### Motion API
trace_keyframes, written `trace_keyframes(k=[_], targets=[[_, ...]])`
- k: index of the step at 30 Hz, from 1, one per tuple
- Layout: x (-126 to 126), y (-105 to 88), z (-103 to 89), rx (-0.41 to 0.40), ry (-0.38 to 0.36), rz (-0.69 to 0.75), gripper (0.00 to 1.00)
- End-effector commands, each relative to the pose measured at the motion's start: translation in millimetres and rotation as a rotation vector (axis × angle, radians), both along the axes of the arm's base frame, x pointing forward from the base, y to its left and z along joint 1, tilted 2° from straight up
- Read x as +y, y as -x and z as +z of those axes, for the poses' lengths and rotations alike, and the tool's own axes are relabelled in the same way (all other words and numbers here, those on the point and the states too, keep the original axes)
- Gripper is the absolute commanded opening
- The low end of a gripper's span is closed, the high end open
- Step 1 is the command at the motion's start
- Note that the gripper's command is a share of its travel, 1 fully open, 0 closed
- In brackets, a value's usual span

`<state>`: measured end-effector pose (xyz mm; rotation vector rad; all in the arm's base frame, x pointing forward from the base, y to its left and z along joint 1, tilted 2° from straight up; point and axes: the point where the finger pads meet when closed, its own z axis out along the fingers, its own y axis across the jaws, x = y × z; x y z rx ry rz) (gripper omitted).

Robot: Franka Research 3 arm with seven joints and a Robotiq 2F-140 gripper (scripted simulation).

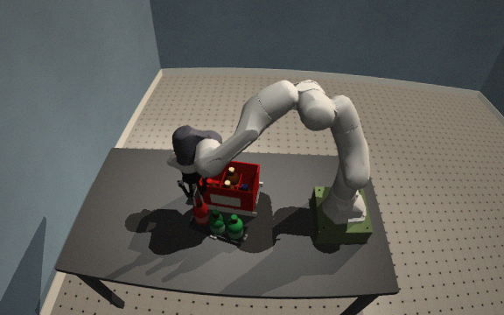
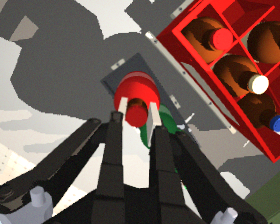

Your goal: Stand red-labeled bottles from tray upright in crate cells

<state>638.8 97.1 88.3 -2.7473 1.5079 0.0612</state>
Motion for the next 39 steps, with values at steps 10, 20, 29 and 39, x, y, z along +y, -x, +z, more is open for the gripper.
trace_keyframes(k=[10, 20, 29, 39], targets=[[2, -5.5, 9.4, -0.015, -0.004, 0.003, 0.00], [2, -6.2, 13.6, -0.015, -0.004, 0.003, 0.00], [2, -7.6, 22.2, -0.015, -0.004, 0.003, 0.00], [3, -9.2, 31.7, -0.015, -0.004, 0.003, 0.00]])
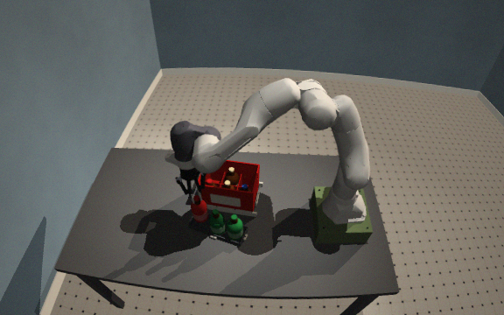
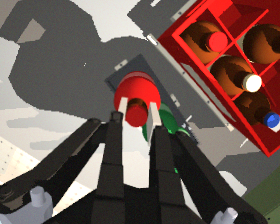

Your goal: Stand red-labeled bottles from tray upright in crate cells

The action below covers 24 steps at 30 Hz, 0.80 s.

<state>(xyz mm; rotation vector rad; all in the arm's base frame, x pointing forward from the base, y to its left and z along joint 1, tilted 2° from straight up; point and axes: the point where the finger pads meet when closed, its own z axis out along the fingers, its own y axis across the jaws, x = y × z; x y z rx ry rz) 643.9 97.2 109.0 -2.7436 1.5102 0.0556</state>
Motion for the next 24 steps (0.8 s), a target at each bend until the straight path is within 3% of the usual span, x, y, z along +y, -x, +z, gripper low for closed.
trace_keyframes(k=[1, 24], targets=[[3, -4.3, 12.2, -0.011, -0.003, 0.005, 0.00], [4, -7.7, 33.3, -0.011, -0.003, 0.005, 0.00]])
